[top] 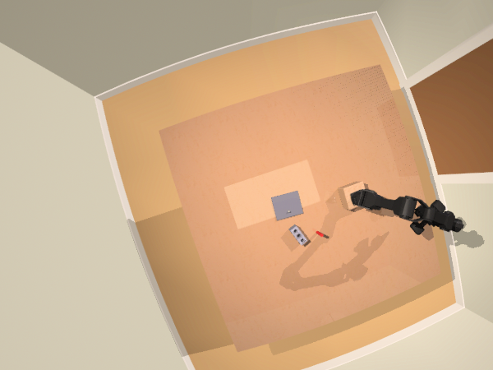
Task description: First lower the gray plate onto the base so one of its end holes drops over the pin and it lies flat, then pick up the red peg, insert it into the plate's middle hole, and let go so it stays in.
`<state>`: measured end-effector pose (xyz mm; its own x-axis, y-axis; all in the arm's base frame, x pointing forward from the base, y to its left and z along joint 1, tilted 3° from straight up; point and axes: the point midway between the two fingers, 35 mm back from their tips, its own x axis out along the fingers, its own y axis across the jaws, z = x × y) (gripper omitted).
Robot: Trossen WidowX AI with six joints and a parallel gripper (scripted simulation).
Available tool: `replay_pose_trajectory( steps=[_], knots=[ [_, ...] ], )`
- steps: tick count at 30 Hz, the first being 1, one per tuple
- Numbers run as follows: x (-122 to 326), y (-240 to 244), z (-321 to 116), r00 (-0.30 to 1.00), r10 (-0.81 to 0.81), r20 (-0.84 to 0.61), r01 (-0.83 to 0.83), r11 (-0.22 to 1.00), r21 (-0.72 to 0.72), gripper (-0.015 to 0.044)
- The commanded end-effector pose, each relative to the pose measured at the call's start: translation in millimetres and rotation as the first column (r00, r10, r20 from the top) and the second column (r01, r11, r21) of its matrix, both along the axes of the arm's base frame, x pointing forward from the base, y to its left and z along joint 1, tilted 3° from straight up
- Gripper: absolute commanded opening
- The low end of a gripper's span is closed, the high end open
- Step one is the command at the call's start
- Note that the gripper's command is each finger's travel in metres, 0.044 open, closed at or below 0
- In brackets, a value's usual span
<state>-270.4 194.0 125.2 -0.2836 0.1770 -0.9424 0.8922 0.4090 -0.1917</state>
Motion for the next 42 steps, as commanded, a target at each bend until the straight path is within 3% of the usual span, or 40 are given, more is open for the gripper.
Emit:
replay_pose_trajectory(
  steps=[1, 9, 12, 15, 19, 22, 26, 30, 35, 39, 42],
  knots=[
    [9.7, -10.2, 17.4, 0.982, -0.068, 0.175, 0.085, 0.992, -0.092, 0.0440],
    [14.5, -14.2, 25.2, 0.967, -0.088, 0.240, 0.119, 0.986, -0.116, 0.0440],
    [27.9, 4.3, 24.6, 0.934, -0.272, 0.232, 0.306, 0.944, -0.122, 0.0440],
    [58.9, 38.5, 23.3, 0.764, -0.608, 0.217, 0.641, 0.755, -0.138, 0.0440],
    [107.5, 76.4, 21.5, 0.365, -0.908, 0.205, 0.928, 0.335, -0.165, 0.0440],
    [145.1, 99.6, 21.1, 0.112, -0.976, 0.187, 0.981, 0.079, -0.179, 0.0440],
    [172.7, 112.0, 20.2, -0.095, -0.979, 0.183, 0.972, -0.130, -0.194, 0.0440],
    [214.2, 123.4, 17.7, -0.429, -0.882, 0.196, 0.858, -0.466, -0.218, 0.0440],
    [290.9, 128.4, 14.1, -0.847, -0.481, 0.228, 0.429, -0.870, -0.242, 0.0440],
    [352.2, 119.1, 11.3, -0.966, -0.030, 0.257, -0.036, -0.968, -0.248, 0.0440],
    [395.8, 105.2, 8.9, -0.905, 0.320, 0.279, -0.389, -0.888, -0.245, 0.0440]
  ],
)
